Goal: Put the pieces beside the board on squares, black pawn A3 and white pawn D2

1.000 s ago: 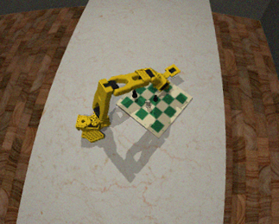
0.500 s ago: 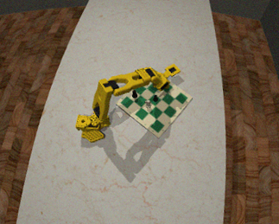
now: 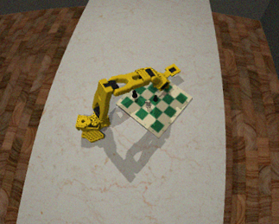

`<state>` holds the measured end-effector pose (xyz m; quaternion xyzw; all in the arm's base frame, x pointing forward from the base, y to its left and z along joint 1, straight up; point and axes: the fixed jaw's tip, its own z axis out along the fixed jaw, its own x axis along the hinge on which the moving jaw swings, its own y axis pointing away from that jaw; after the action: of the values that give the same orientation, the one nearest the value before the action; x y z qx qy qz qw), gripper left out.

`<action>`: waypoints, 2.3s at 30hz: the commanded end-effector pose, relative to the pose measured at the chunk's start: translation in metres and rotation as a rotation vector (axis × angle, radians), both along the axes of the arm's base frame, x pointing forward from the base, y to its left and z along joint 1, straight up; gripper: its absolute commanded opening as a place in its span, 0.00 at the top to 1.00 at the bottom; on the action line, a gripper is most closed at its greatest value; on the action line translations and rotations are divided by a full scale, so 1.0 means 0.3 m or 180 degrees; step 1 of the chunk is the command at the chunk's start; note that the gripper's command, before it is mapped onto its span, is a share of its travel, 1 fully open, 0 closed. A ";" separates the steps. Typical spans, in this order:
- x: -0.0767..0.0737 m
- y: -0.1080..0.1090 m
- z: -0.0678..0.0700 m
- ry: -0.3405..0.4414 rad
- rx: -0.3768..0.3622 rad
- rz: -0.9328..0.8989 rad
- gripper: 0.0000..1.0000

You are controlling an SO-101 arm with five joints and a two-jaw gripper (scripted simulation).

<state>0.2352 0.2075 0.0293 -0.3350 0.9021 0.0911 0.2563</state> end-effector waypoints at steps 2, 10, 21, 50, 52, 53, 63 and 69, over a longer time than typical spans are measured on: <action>0.009 -0.004 -0.008 -0.0011 0.0018 -0.0035 1.00; 0.009 -0.004 -0.017 -0.0010 0.0018 -0.0035 1.00; 0.008 -0.005 -0.032 -0.0010 0.0018 -0.0034 1.00; 0.003 -0.009 -0.040 -0.0010 0.0017 -0.0033 1.00; 0.003 -0.008 -0.039 -0.0010 0.0017 -0.0033 1.00; 0.003 -0.008 -0.039 -0.0010 0.0017 -0.0033 1.00; 0.003 -0.008 -0.039 -0.0010 0.0017 -0.0033 1.00; 0.003 -0.008 -0.039 -0.0010 0.0017 -0.0033 0.97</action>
<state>0.2365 0.2086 0.0212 -0.3340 0.8993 0.0947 0.2660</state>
